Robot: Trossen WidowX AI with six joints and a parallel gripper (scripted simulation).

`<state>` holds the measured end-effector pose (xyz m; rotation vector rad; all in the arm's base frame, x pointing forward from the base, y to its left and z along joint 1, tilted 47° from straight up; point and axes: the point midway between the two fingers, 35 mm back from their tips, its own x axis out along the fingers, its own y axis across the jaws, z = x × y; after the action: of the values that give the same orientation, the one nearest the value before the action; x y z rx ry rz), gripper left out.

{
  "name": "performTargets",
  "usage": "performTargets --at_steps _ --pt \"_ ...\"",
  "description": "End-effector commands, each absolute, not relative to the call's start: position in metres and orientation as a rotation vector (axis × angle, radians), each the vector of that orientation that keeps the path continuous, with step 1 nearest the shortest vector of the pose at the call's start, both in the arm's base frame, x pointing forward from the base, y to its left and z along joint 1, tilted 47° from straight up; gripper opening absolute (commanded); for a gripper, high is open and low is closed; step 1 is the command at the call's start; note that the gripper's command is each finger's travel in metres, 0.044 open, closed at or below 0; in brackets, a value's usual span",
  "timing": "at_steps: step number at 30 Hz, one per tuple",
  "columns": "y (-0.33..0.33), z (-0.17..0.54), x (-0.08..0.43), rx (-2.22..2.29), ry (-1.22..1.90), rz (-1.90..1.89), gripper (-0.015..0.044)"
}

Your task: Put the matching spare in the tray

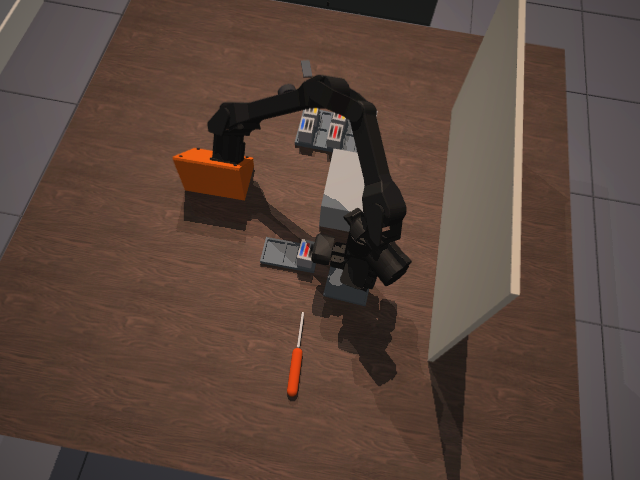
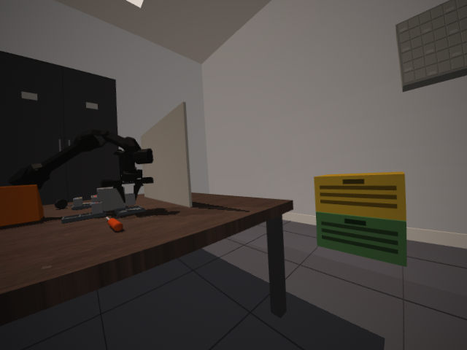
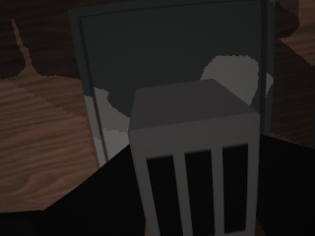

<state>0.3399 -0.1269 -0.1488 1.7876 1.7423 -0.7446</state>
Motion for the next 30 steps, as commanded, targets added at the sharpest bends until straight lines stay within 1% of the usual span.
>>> performTargets --at_steps 1,19,30 --pt "-0.124 -0.15 0.339 1.796 1.744 -0.746 0.0" --pt "-0.113 -0.158 0.336 1.796 1.746 -0.744 0.0" --pt "-0.116 -0.157 0.337 1.788 1.744 -0.742 0.0289"
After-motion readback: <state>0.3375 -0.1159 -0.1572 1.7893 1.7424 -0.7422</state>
